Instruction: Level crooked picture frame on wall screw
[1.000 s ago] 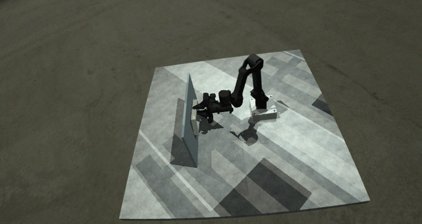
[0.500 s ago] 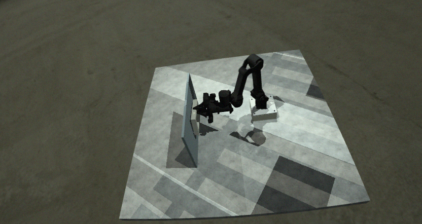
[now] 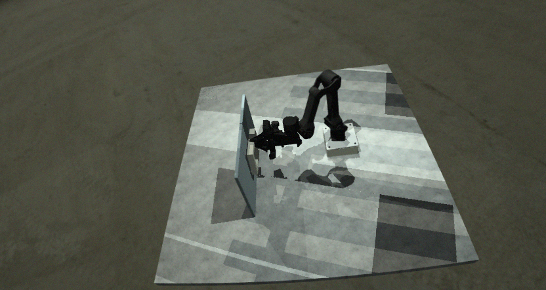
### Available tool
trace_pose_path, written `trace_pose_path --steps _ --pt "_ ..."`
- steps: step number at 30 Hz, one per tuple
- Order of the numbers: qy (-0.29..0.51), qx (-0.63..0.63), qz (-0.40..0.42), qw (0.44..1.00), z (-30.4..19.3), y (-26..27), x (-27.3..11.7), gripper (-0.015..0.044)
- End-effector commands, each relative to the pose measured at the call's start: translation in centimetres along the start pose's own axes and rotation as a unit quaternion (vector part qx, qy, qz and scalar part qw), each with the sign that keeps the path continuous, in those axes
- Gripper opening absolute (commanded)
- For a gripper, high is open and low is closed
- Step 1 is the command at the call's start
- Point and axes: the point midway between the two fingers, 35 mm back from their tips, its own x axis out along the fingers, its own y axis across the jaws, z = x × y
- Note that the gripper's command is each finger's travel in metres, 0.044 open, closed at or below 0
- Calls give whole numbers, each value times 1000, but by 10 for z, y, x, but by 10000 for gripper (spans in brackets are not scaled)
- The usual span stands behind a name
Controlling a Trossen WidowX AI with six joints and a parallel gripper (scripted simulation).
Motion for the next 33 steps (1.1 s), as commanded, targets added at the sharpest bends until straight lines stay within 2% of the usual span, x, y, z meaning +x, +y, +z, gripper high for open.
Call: trace_pose_path --steps 1,33 --pt "1 2 1 1000 0 2 0 0" --pt "1 2 1 1000 0 10 0 0"
